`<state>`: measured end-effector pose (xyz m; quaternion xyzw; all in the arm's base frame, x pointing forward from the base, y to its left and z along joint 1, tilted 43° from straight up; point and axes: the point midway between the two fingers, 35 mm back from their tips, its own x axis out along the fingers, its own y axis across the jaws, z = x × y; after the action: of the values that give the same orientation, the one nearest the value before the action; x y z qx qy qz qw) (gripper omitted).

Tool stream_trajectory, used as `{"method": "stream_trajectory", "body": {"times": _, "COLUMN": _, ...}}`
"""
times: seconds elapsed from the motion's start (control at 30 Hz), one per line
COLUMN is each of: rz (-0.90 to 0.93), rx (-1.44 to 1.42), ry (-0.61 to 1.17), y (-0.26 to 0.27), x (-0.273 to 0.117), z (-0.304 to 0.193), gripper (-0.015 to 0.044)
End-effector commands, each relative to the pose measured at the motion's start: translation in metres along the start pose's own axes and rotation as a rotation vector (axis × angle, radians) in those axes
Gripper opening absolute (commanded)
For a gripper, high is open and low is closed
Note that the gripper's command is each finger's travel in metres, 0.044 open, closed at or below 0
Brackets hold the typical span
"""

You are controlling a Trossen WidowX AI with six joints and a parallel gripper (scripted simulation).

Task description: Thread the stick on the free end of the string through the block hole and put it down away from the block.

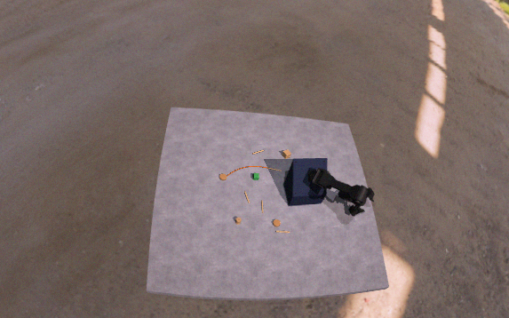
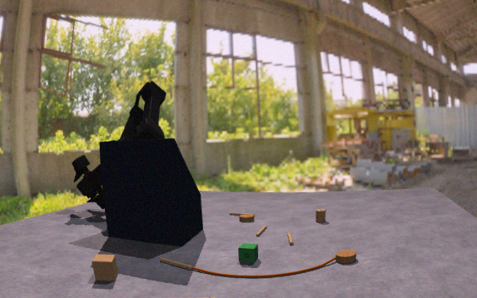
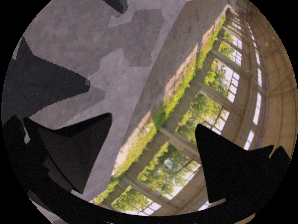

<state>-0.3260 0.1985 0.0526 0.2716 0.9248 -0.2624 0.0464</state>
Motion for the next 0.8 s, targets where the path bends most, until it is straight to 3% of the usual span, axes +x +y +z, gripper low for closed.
{"method": "stream_trajectory", "body": {"times": 0.0, "rz": 0.0, "rx": 0.0, "ry": 0.0, "y": -0.001, "x": 0.0, "z": 0.0, "gripper": 0.0426}}
{"method": "stream_trajectory", "body": {"times": 0.2, "rz": -0.001, "rx": 0.001, "ry": 0.0, "y": -0.032, "x": -0.017, "z": -0.01, "gripper": 0.044}}
{"method": "stream_trajectory", "body": {"times": 0.47, "rz": 0.009, "rx": -0.01, "ry": -0.067, "y": -0.031, "x": -0.012, "z": 0.004, "gripper": 0.044}}
{"method": "stream_trajectory", "body": {"times": 0.6, "rz": 0.091, "rx": 0.045, "ry": -0.088, "y": -0.001, "x": -0.005, "z": 0.0, "gripper": 0.044}}
{"method": "stream_trajectory", "body": {"times": 0.77, "rz": 0.146, "rx": 0.185, "ry": 0.007, "y": 0.018, "x": 0.0, "z": -0.039, "gripper": 0.044}}
